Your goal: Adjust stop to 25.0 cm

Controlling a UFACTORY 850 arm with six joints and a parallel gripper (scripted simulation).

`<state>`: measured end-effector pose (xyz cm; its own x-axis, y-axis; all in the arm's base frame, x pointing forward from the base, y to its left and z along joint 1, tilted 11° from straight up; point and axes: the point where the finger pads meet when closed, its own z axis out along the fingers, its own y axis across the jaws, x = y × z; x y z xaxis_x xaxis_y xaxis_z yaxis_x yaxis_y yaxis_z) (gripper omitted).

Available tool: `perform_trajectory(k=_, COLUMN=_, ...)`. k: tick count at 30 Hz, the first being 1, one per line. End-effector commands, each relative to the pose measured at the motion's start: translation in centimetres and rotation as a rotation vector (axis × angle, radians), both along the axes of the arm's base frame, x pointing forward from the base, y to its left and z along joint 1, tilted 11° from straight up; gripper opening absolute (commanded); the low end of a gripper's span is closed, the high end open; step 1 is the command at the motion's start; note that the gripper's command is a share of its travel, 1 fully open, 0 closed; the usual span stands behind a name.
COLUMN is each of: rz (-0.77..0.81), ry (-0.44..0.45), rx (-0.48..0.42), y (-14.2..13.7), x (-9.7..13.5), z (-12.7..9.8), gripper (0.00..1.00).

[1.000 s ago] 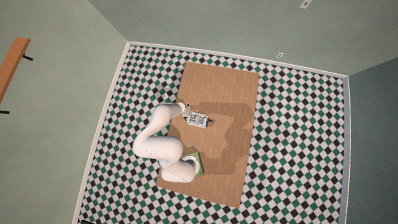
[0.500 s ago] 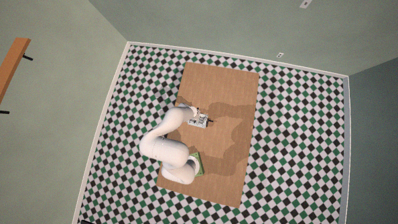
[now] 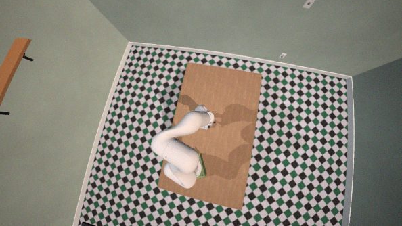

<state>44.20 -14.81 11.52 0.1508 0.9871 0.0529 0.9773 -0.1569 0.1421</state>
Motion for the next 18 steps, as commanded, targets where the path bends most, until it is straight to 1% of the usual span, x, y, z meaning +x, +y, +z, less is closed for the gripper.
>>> perform_trajectory(k=1, rz=0.009, ry=-0.03, rx=0.036, y=-2.99, x=-0.59, z=-0.29, gripper=0.57)
perform_trajectory(k=6, rz=0.009, ry=-0.03, rx=0.036, y=-3.86, x=-0.8, z=-0.39, gripper=0.57)
perform_trajectory(k=18, rz=0.009, ry=-0.03, rx=0.036, y=-3.88, x=-0.79, z=-0.51, gripper=0.57)
